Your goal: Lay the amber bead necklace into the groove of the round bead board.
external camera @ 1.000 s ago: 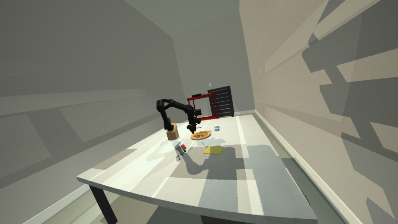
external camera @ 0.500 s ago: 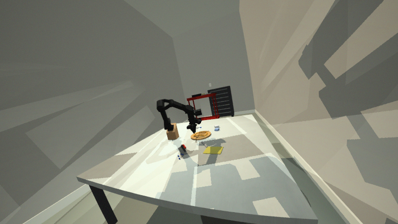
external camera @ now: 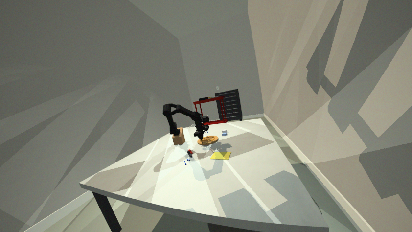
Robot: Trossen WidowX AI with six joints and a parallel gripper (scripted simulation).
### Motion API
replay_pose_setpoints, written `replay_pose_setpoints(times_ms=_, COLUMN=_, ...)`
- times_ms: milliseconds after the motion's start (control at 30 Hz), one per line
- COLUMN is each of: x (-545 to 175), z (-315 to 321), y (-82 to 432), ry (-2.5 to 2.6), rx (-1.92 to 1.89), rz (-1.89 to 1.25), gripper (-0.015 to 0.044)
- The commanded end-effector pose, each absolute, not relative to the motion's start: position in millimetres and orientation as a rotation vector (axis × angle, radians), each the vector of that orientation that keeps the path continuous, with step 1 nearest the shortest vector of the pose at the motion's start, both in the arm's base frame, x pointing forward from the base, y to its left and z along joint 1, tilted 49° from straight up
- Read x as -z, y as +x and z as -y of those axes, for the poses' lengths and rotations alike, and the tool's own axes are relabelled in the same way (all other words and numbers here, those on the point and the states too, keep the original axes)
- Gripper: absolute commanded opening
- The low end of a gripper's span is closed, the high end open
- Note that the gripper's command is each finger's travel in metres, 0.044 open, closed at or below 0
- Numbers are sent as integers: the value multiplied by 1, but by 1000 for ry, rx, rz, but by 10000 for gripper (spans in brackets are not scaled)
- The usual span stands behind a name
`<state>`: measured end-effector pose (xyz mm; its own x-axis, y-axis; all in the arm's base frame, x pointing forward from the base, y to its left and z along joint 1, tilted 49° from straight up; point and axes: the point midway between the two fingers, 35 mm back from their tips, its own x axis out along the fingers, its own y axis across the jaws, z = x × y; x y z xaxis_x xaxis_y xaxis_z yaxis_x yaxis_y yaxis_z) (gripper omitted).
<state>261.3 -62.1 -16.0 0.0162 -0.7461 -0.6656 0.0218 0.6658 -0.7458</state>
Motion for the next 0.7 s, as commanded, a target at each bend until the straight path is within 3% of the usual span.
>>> replay_pose_setpoints(times_ms=0, x=20, z=67, y=260, ry=-654, rx=669, rz=-1448, gripper=120)
replay_pose_setpoints(times_ms=100, x=21, z=68, y=260, ry=-654, rx=670, rz=-1448, gripper=120)
replay_pose_setpoints(times_ms=267, x=19, z=66, y=261, ry=-645, rx=668, rz=-1447, gripper=0)
replay_pose_setpoints(times_ms=667, x=19, z=66, y=261, ry=-645, rx=668, rz=-1447, gripper=0)
